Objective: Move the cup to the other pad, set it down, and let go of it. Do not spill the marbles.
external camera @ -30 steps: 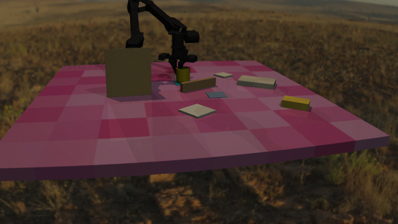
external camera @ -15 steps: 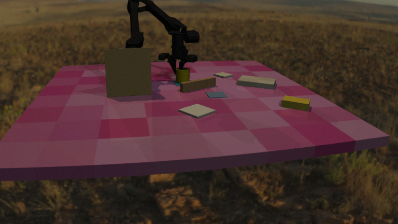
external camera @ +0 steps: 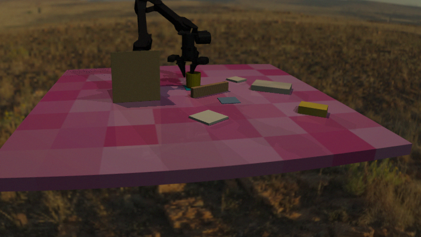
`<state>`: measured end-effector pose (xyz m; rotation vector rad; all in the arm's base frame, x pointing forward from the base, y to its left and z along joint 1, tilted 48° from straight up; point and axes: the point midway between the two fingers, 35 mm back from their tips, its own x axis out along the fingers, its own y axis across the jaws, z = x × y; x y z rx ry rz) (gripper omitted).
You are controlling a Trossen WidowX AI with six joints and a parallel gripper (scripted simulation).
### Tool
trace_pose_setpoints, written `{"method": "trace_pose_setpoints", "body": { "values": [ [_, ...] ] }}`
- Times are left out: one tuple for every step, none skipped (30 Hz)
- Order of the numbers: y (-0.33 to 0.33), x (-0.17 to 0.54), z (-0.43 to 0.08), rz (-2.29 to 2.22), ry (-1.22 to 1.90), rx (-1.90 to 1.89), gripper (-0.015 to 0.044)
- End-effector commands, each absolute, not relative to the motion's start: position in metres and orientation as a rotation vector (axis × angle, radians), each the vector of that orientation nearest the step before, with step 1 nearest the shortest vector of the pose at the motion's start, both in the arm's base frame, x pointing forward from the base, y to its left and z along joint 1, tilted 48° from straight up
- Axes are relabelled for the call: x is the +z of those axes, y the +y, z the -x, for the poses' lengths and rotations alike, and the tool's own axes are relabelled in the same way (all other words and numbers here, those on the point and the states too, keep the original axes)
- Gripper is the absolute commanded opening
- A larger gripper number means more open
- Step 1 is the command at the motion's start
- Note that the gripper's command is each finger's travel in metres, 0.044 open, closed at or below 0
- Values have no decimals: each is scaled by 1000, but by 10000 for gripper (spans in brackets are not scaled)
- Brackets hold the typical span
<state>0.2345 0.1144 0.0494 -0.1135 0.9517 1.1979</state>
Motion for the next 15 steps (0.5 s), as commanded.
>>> {"method": "trace_pose_setpoints", "body": {
  "values": [
    [111, 53, -236, 119, 945, 1198, 147],
    [110, 54, -236, 119, 945, 1198, 147],
    [109, 54, -236, 119, 946, 1198, 147],
    [108, 55, -236, 119, 946, 1198, 147],
    [107, 56, -236, 119, 946, 1198, 147],
    [106, 56, -236, 119, 946, 1198, 147],
    [105, 57, -236, 119, 947, 1198, 147],
    [104, 58, -236, 119, 947, 1198, 147],
    [104, 58, -236, 118, 947, 1198, 147],
    [103, 59, -236, 118, 947, 1198, 147],
    [102, 60, -236, 118, 947, 1198, 147],
    [101, 60, -236, 118, 947, 1198, 147],
    [100, 61, -236, 118, 947, 1198, 147],
    [99, 62, -236, 118, 948, 1198, 147],
    [98, 63, -236, 118, 948, 1198, 147]
  ]
}}
